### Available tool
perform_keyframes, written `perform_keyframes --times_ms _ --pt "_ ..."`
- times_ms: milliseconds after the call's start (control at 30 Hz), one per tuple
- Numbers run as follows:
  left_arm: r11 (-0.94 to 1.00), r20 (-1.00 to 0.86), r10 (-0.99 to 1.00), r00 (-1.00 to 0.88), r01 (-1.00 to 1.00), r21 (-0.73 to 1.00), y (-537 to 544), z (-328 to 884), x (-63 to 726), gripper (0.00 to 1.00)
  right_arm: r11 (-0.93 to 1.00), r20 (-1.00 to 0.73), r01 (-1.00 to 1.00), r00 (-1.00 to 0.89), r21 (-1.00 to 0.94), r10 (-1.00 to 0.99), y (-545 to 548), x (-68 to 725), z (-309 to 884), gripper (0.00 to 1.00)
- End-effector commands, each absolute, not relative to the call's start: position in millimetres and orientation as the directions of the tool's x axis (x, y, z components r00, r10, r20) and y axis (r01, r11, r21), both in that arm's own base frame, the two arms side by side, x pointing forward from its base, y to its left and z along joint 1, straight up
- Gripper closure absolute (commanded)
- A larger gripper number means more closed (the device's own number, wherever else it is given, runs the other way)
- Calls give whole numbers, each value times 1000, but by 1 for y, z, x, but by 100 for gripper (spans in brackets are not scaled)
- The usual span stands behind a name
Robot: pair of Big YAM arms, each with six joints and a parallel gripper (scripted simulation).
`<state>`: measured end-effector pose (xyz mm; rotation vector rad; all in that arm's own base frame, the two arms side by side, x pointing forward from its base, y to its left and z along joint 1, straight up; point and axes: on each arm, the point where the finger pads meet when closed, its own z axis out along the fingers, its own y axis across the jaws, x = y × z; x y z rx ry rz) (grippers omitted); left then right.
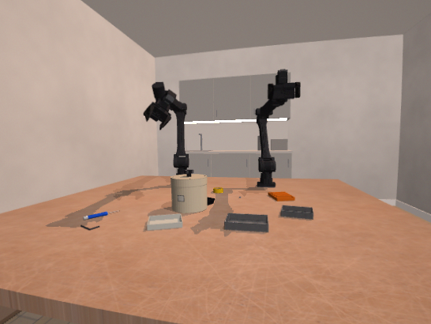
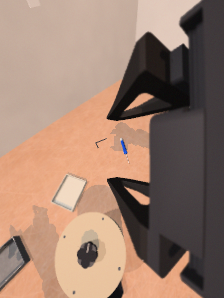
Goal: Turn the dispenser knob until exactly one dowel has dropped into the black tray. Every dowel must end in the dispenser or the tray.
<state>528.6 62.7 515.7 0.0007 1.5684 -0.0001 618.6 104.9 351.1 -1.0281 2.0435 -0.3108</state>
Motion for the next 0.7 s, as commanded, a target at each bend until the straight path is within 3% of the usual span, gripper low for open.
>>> perform_keyframes --times_ms 0,267,433,667 --pt "1000 -998 10 58 14 11 49 536 520 0 757 -675 -433 -363 -489 -643 87 617 382 31" --pt "1000 -992 18 127 9 19 40 575 515 0 826 -759 -351 -344 -441 -552 81 610 395 31" --pt "1000 -999 7 40 16 7 30 522 522 0 905 -857 -225 -303 -361 -417 53 594 428 31" --pt "1000 -998 6 64 14 7 17 527 516 0 968 -946 -105 -214 -226 -244 31 572 455 31"
